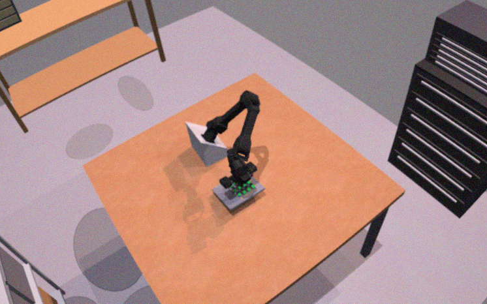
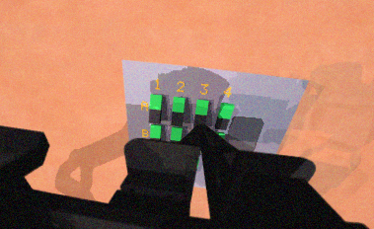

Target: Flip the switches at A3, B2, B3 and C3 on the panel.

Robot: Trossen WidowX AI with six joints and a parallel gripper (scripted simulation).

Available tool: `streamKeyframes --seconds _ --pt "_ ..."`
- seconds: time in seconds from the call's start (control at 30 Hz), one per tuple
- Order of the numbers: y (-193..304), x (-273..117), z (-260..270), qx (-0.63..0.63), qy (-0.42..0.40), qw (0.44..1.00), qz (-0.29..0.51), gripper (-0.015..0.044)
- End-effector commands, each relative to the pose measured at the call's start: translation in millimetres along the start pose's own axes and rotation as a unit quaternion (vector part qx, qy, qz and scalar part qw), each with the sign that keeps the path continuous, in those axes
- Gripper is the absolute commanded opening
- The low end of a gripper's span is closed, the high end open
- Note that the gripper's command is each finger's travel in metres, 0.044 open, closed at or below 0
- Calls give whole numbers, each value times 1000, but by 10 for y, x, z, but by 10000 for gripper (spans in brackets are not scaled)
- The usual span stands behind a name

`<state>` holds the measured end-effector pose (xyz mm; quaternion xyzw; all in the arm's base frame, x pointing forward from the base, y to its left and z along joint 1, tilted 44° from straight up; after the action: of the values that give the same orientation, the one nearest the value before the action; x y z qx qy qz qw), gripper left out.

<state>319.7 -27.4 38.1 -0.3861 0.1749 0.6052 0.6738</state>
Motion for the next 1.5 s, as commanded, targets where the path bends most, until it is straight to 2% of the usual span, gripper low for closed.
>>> streamKeyframes --seconds 0.0,0.23,1.47 --pt "22 55 -1 4 -3 1000 1 0" --pt "25 157 1 4 -3 1000 1 0" --pt "26 180 1 4 -3 1000 1 0"
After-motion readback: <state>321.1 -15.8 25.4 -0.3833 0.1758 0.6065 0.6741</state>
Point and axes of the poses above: the point midway between the two fingers, 35 mm back from their tips, its own x axis out along the fingers, its own z axis across the jaws, y = z × x, the point moved 7 cm from there along -x, back along the fingers, and after that the axes turned 9 degrees about -x, right-handed, at the moved point
